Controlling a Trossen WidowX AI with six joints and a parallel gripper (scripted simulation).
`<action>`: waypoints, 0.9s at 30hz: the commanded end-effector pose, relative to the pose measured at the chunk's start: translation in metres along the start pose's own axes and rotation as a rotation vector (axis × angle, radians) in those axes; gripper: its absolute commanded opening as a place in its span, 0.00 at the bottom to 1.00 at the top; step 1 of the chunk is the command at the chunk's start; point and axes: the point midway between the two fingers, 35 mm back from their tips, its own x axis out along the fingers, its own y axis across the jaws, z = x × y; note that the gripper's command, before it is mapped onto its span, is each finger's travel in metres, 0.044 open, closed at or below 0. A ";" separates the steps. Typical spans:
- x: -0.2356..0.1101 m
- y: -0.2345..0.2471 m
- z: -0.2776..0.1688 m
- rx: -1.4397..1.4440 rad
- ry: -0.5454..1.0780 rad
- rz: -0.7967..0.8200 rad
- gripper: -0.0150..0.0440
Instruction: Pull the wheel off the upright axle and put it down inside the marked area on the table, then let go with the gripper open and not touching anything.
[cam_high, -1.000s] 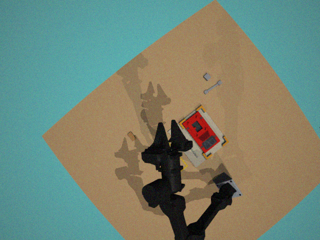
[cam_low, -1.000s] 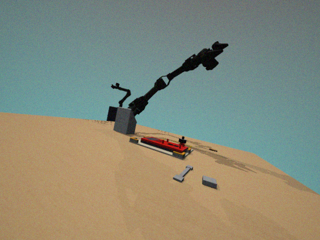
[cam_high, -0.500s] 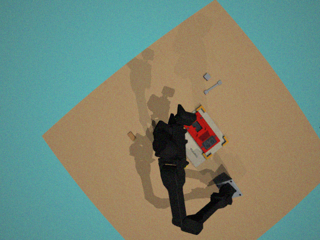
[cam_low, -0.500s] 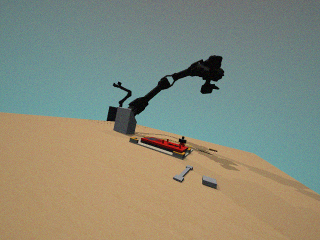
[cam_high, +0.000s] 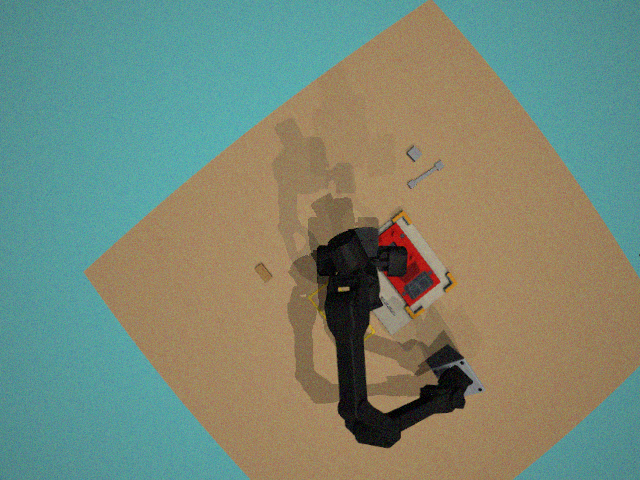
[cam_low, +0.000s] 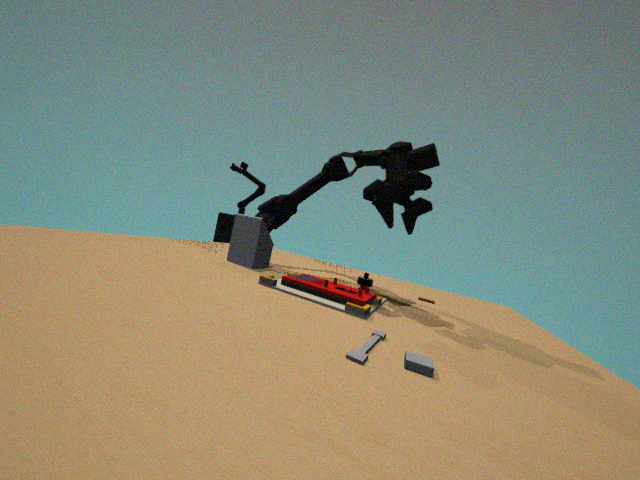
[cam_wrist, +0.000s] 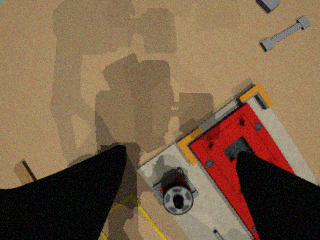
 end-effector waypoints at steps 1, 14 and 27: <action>0.024 -0.006 -0.034 0.398 0.181 -0.024 0.76; 0.046 -0.011 -0.075 0.883 0.379 -0.136 0.76; 0.059 -0.010 -0.090 0.883 0.378 -0.137 0.76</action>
